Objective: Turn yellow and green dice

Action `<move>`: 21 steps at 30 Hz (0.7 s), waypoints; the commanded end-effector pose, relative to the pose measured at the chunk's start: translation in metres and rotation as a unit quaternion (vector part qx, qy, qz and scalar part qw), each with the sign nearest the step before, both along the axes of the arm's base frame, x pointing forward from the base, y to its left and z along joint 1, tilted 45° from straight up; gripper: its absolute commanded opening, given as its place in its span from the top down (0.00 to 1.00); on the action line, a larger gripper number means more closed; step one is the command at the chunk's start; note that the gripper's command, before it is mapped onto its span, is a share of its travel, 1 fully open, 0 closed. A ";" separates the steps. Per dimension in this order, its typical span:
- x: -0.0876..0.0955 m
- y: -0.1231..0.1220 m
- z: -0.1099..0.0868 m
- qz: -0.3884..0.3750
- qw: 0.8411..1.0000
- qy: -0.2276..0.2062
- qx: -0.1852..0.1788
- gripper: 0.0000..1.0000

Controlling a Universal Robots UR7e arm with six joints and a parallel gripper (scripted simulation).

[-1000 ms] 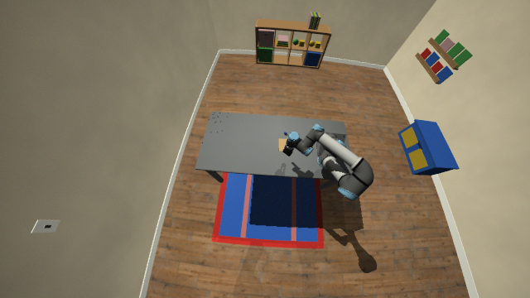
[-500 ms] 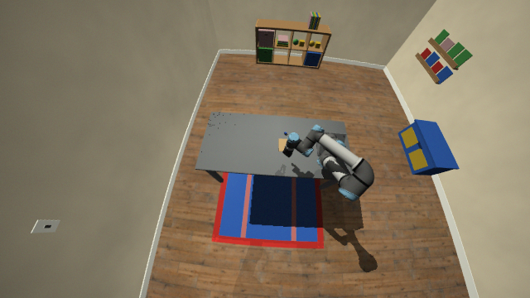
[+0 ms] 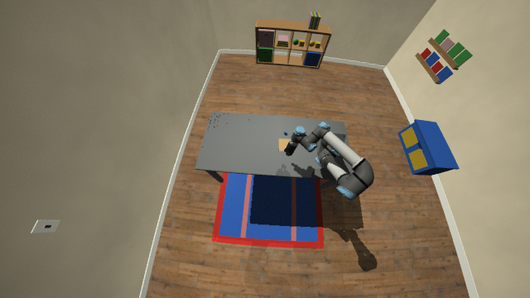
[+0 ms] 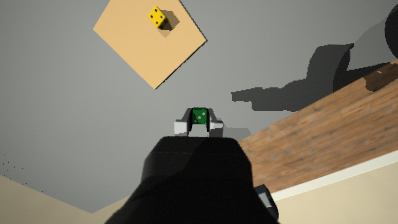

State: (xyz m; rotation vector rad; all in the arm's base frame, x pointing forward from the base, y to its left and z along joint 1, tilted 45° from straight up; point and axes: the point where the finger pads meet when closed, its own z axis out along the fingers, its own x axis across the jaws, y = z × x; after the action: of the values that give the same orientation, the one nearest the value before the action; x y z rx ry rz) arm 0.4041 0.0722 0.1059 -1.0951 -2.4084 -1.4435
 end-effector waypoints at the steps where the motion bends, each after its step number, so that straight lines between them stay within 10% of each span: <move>1: 0.000 -0.001 -0.001 -0.025 0.998 -0.029 0.040 0.60; 21: -0.003 -0.001 -0.005 -0.134 0.954 -0.156 0.218 0.60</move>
State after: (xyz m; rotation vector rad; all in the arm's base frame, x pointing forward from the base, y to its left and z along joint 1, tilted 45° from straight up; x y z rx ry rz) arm 0.4015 0.0716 0.1013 -1.1732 -2.0730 -2.1493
